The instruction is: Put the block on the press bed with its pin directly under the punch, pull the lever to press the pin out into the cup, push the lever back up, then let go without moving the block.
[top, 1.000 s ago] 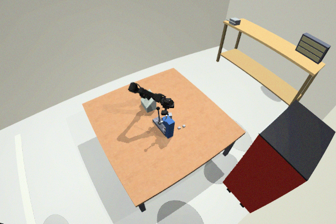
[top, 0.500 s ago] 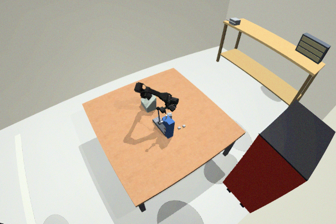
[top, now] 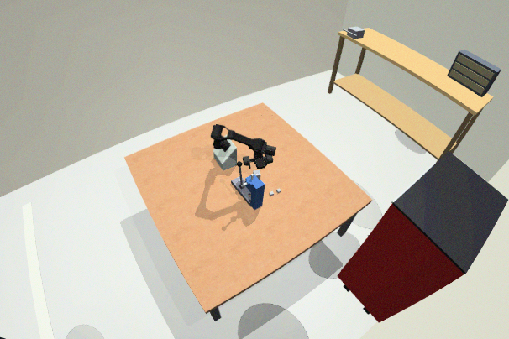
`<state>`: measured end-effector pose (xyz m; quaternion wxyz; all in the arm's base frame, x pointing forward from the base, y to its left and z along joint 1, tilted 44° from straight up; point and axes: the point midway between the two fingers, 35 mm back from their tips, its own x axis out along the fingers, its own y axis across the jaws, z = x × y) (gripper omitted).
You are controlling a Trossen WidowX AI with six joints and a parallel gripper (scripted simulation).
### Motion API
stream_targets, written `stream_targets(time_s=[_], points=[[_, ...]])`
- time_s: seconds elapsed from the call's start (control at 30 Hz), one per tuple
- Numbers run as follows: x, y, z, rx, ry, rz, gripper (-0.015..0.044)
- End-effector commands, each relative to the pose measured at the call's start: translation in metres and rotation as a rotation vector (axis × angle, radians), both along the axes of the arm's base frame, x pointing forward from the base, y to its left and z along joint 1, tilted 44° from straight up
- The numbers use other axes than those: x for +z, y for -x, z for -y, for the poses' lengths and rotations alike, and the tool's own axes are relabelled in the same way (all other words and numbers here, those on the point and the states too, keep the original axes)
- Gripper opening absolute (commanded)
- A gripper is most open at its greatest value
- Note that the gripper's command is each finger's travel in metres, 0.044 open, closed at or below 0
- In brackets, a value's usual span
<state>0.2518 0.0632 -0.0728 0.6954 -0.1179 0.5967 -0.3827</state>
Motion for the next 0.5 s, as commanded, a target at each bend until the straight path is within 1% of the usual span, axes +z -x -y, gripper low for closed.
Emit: stream_targets(time_s=[0.0, 0.47], points=[[-0.007, -0.001, 0.007, -0.012, 0.010, 0.013, 0.0440], [-0.024, -0.001, 0.022, -0.011, 0.011, 0.013, 0.0440]])
